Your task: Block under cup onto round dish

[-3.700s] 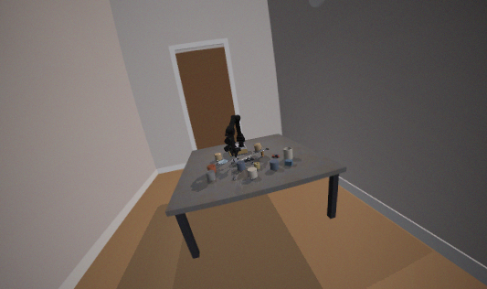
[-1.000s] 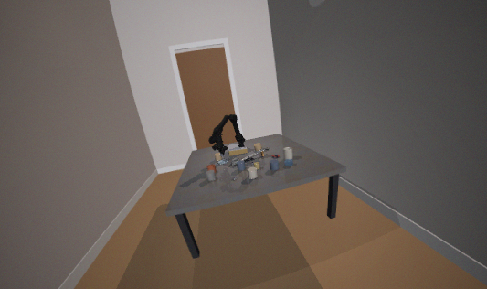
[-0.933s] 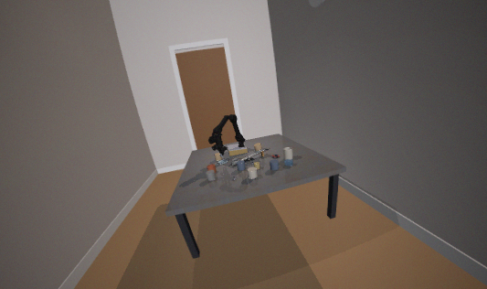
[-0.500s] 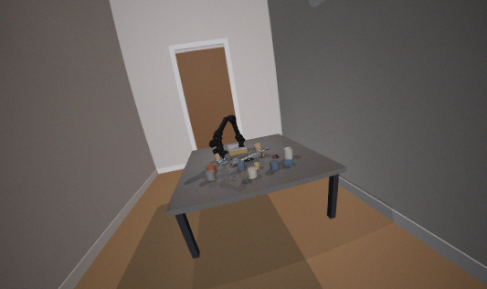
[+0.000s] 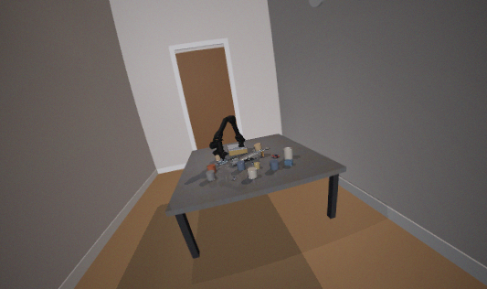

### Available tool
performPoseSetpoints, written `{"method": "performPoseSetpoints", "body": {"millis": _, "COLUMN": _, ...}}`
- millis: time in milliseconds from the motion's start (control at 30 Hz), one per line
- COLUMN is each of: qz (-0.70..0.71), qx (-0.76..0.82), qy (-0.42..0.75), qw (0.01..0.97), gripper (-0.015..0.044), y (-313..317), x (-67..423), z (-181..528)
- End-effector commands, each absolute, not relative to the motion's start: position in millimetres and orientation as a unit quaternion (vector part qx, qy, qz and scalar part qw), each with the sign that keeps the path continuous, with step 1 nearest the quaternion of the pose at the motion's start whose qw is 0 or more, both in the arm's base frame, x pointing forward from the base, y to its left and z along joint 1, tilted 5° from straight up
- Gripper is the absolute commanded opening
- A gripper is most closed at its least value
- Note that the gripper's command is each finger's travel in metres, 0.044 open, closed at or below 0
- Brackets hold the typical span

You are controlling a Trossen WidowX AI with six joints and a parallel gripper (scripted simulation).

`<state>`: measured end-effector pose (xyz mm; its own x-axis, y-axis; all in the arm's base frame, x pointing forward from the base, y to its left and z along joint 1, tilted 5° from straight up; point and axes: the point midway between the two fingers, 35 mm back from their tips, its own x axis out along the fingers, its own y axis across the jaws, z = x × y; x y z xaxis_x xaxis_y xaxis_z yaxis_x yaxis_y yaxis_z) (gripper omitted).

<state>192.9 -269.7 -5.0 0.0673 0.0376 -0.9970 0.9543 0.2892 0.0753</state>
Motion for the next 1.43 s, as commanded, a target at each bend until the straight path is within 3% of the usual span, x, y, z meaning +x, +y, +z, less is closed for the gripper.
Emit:
{"method": "performPoseSetpoints", "body": {"millis": 0, "qz": -0.397, "qx": 0.447, "qy": 0.557, "qw": 0.577, "gripper": 0.0000, "y": -269.2, "x": 193.1, "z": -11.5}}
{"method": "performPoseSetpoints", "body": {"millis": 33, "qz": -0.397, "qx": 0.447, "qy": 0.557, "qw": 0.577, "gripper": 0.0000, "y": -269.2, "x": 193.1, "z": -11.8}}
{"method": "performPoseSetpoints", "body": {"millis": 600, "qz": -0.396, "qx": 0.446, "qy": 0.557, "qw": 0.578, "gripper": 0.0440, "y": -270.7, "x": 192.6, "z": 5.4}}
{"method": "performPoseSetpoints", "body": {"millis": 700, "qz": -0.397, "qx": 0.446, "qy": 0.557, "qw": 0.577, "gripper": 0.0440, "y": -272.0, "x": 189.5, "z": 47.0}}
{"method": "performPoseSetpoints", "body": {"millis": 1033, "qz": -0.398, "qx": 0.447, "qy": 0.555, "qw": 0.578, "gripper": 0.0440, "y": -272.3, "x": 186.0, "z": 91.6}}
{"method": "performPoseSetpoints", "body": {"millis": 1400, "qz": -0.398, "qx": 0.447, "qy": 0.555, "qw": 0.578, "gripper": 0.0440, "y": -272.2, "x": 185.7, "z": 94.1}}
